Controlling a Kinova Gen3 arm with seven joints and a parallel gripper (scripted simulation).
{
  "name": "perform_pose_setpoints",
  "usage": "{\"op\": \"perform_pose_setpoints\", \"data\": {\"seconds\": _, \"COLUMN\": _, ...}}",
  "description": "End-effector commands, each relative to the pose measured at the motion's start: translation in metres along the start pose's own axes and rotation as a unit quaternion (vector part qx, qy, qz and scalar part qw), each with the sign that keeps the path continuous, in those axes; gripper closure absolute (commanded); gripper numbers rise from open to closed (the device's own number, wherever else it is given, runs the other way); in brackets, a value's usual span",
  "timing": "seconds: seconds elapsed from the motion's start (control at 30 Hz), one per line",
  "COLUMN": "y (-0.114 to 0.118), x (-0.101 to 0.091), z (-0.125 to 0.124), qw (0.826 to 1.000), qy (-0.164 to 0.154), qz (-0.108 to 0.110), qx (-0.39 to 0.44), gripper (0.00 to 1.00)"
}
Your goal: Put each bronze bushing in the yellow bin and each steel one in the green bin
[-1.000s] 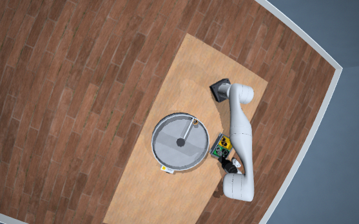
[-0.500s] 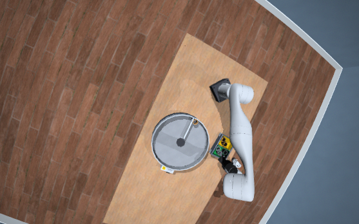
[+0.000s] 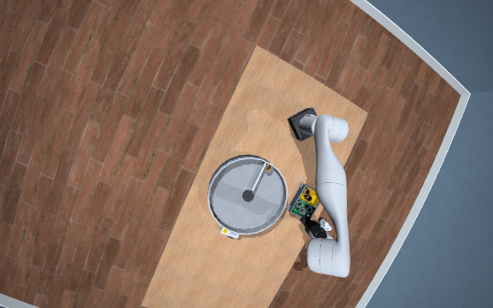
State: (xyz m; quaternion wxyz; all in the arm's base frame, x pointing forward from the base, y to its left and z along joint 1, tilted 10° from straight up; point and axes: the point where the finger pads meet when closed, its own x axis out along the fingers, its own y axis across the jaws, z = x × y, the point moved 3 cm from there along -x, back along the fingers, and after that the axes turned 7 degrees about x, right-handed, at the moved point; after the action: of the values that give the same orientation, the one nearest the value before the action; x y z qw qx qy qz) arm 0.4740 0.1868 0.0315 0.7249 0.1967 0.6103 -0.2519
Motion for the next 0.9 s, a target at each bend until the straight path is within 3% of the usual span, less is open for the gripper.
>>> {"op": "perform_pose_setpoints", "data": {"seconds": 0.0, "y": 0.001, "x": -0.001, "z": 0.001, "qw": 1.000, "qy": -0.001, "qz": 0.001, "qx": 0.000, "gripper": 0.53}}
{"op": "perform_pose_setpoints", "data": {"seconds": 0.77, "y": 0.001, "x": -0.007, "z": 0.001, "qw": 1.000, "qy": -0.001, "qz": 0.001, "qx": 0.000, "gripper": 0.53}}
{"op": "perform_pose_setpoints", "data": {"seconds": 0.87, "y": 0.001, "x": -0.039, "z": 0.000, "qw": 1.000, "qy": -0.001, "qz": 0.001, "qx": 0.000, "gripper": 0.53}}
